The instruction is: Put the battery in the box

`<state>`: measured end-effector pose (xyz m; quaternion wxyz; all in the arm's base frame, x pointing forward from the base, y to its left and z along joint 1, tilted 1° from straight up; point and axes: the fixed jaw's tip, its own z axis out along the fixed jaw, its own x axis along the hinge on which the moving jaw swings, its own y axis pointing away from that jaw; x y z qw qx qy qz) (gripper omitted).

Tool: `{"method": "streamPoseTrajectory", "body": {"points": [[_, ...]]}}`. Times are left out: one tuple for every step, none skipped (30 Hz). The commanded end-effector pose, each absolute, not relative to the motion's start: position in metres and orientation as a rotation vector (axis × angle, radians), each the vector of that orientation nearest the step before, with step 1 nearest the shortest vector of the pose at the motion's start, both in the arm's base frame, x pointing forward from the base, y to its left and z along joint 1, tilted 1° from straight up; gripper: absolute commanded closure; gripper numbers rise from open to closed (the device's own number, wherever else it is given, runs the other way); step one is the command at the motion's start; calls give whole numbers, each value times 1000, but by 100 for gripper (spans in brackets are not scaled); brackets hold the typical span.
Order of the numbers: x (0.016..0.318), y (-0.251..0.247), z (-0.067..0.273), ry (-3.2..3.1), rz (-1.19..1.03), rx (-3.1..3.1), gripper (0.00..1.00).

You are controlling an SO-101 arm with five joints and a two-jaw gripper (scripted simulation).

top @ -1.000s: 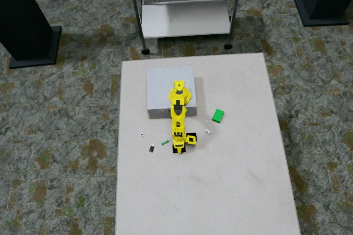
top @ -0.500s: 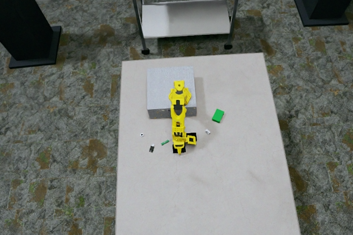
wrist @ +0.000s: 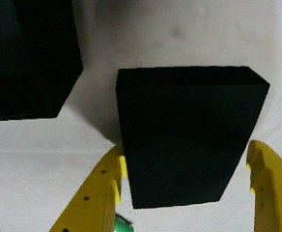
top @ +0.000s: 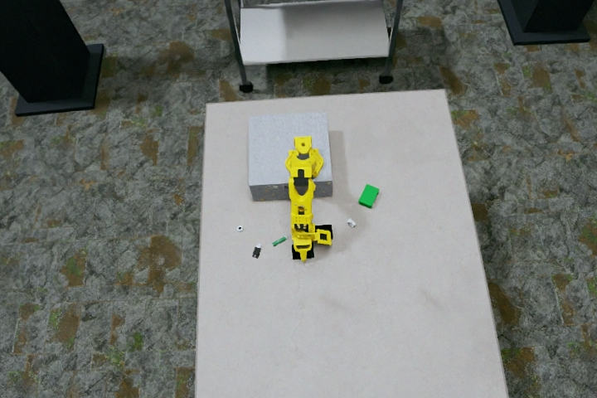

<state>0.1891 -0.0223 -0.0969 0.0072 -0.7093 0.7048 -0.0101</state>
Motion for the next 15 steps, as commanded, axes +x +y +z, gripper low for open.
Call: {"method": "streamPoseTrajectory", "body": {"points": [[185,-22,-98,2211,-10,-2224,69],[185,-22,-97,2211,-10,-2224,69],[186,-22,-96,2211,-10,-2224,69],[186,-22,-95,2211,-10,-2224,69],[186,-22,-93,2211,-10,-2224,69],[186,-22,-92,2211,-10,-2224,69],[187,-22,-90,2211,-10,-2224,69],[187,-23,-88,2211,-10,-2224,69],[187,-23,-88,2211,-10,-2224,69],[187,-23,-88,2211,-10,-2224,69],[187,-23,-86,2211,-10,-2224,69],[187,-23,-84,2211,-10,-2224,69],[188,-23,-82,2211,-10,-2224,69],[188,-23,-79,2211,-10,-2225,69],[188,-23,-77,2211,-10,-2225,69]]}}
